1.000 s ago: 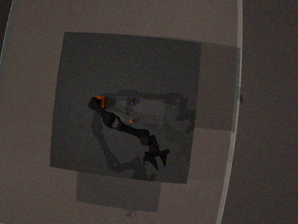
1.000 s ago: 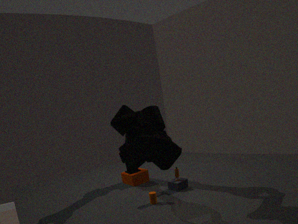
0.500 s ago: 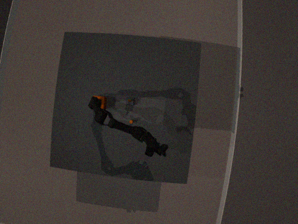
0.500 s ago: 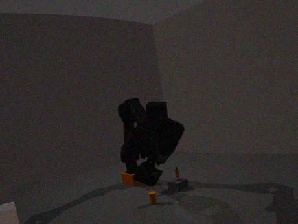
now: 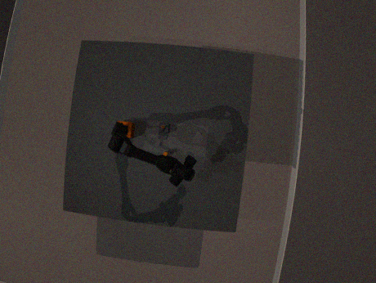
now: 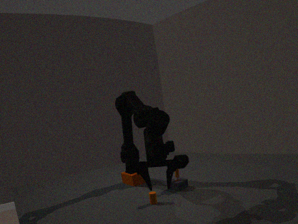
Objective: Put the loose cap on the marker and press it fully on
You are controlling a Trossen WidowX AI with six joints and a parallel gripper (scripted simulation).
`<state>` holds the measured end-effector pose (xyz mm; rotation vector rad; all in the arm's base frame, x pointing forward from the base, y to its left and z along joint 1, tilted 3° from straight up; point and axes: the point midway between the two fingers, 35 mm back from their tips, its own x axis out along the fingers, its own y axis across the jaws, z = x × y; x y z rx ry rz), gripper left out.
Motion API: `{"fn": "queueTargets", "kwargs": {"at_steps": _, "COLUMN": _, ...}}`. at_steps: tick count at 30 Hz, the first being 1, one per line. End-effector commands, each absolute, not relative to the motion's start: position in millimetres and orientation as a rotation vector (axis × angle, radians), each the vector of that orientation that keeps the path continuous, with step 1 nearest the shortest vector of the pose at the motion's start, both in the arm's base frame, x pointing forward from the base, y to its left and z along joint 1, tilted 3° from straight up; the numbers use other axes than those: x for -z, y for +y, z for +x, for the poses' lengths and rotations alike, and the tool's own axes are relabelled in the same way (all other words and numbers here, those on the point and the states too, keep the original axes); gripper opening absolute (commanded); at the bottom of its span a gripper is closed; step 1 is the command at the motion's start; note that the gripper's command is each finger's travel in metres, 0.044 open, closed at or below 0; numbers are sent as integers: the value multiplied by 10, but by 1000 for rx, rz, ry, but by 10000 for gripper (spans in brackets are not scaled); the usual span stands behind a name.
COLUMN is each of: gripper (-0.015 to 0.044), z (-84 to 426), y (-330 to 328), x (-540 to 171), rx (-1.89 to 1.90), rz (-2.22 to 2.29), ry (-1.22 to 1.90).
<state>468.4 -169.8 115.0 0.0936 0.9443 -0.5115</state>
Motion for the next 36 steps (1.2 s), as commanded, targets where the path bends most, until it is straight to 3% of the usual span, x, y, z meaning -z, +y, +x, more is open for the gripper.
{"fn": "queueTargets", "kwargs": {"at_steps": 1, "gripper": 242, "z": 3997, "y": -1333, "x": -969, "rx": 149, "rz": -206, "ry": 1295}}
{"fn": "queueTargets", "kwargs": {"at_steps": 9, "gripper": 242, "z": 3158, "y": -945, "x": -939, "rx": -329, "rz": -432, "ry": 1543}}
{"fn": "queueTargets", "kwargs": {"at_steps": 36, "gripper": 242, "z": 3127, "y": -1014, "x": -385, "rx": -335, "rz": -434, "ry": 1546}}
